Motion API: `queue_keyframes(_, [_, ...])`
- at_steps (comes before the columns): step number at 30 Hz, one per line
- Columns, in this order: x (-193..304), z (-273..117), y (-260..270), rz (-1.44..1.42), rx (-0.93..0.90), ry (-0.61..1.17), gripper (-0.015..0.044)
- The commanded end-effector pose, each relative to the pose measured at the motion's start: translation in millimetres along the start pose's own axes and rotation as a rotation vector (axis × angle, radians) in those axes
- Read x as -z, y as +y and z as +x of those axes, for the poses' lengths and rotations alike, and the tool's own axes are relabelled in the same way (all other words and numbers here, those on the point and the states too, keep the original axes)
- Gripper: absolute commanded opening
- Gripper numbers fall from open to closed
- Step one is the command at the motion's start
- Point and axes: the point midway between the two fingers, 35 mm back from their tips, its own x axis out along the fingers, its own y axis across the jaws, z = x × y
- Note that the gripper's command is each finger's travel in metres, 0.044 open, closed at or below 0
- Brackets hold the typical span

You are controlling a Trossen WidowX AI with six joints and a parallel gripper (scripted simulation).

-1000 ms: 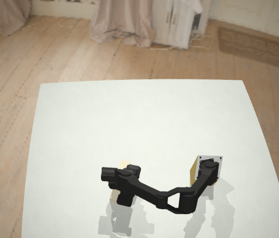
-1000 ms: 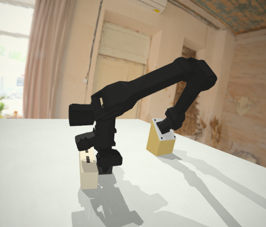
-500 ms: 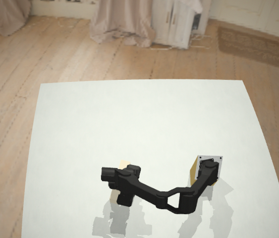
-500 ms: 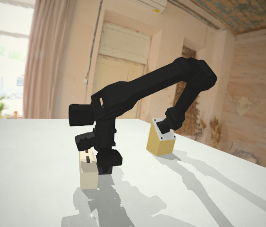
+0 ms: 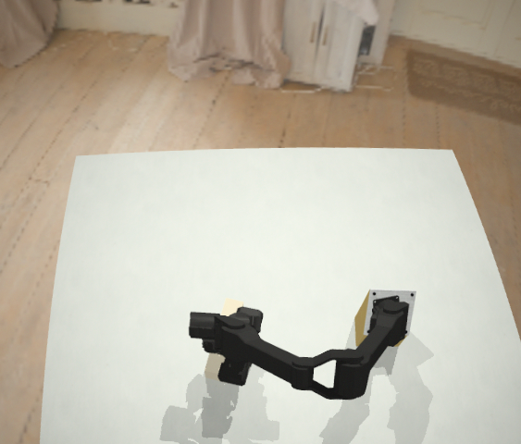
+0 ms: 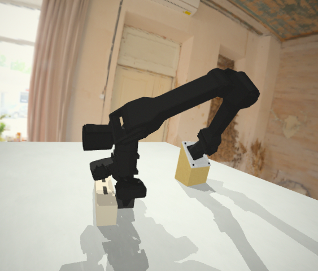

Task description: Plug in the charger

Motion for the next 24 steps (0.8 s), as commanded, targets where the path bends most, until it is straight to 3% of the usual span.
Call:
queue_keyframes(1, [1.1, 0.2, -0.1, -0.004, -0.003, -0.003, 0.0000])
queue_keyframes(24, [5.1, 0.5, -0.1, -0.008, -0.005, -0.006, 0.0000])
